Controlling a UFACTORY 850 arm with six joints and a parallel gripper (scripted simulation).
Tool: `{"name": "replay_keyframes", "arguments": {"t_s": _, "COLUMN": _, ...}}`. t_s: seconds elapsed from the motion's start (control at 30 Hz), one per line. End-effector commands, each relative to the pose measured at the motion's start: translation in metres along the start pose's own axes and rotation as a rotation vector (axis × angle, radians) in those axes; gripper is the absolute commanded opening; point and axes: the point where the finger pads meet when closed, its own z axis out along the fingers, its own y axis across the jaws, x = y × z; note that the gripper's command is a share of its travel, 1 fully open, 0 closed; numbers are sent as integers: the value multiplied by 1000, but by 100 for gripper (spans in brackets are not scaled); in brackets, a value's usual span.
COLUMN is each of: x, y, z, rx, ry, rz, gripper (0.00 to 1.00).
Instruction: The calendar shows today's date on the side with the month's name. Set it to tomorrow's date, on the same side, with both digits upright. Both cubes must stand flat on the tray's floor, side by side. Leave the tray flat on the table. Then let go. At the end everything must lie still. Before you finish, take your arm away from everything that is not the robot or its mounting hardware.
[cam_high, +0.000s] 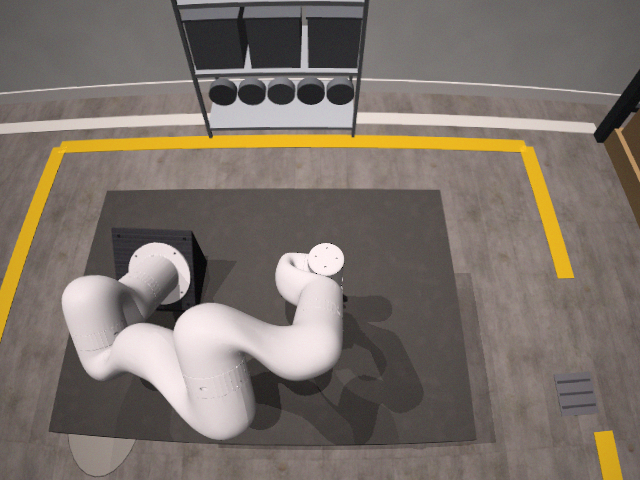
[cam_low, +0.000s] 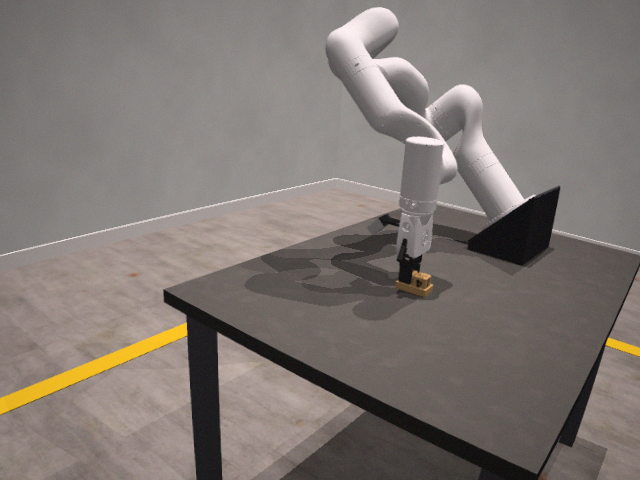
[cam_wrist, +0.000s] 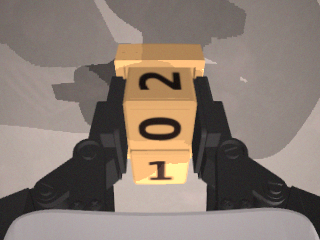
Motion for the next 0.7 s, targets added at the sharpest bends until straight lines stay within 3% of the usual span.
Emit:
{"name": "replay_keyframes", "arguments": {"t_s": 0.0, "x": 0, "y": -1, "z": -1, "rx": 1, "ry": 0, "rz": 0, "gripper": 29}}
{"name": "replay_keyframes", "arguments": {"t_s": 0.57, "x": 0, "y": -1, "z": -1, "rx": 1, "ry": 0, "rz": 0, "gripper": 29}}
{"name": "replay_keyframes", "arguments": {"t_s": 0.67, "x": 0, "y": -1, "z": -1, "rx": 1, "ry": 0, "rz": 0, "gripper": 33}}
